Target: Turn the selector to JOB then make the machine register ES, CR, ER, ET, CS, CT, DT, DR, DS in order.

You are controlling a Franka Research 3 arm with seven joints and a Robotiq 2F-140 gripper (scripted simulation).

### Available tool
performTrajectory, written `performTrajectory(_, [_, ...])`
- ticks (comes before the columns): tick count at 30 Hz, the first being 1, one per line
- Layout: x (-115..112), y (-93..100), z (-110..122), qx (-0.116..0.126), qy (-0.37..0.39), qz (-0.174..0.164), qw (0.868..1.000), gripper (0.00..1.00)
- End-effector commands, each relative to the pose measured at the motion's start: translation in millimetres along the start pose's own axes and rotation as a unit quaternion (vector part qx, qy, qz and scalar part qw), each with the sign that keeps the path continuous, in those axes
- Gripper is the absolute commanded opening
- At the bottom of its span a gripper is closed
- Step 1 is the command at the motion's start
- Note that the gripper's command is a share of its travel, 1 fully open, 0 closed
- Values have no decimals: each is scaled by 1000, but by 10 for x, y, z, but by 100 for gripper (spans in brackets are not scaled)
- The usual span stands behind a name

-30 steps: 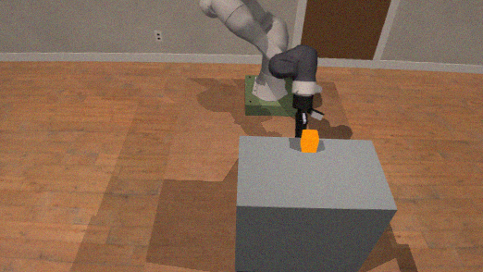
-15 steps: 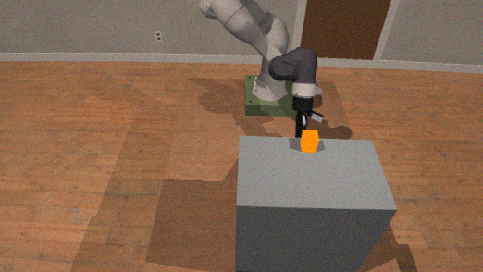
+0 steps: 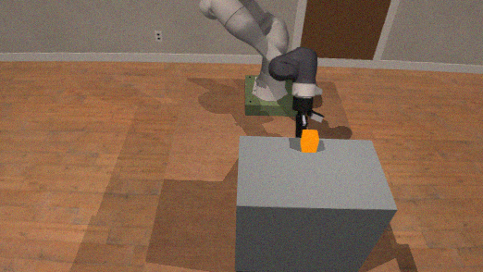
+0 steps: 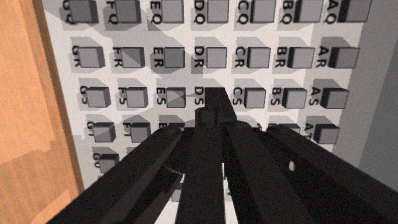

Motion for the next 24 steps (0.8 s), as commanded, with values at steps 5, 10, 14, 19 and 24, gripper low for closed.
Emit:
performTrajectory(5, [6, -6, 15, -2, -4, 1, 1000, 10])
performTrajectory(10, [6, -14, 15, -2, -4, 1, 1000, 10])
performTrajectory(14, [6, -29, 15, -2, -4, 1, 1000, 10])
performTrajectory(19, [6, -49, 15, -2, -4, 1, 1000, 10])
performTrajectory(24, [6, -69, 15, -2, -4, 1, 1000, 10])
Point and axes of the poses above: the point where the finger pads meet when closed, its own y axis back along the fingers, its own z axis across the jaws, x = y × z, the point moved 5 cm from there along y, back along the fingers, and after that the axes turned 13 degrees about y, right-handed, at the moved point
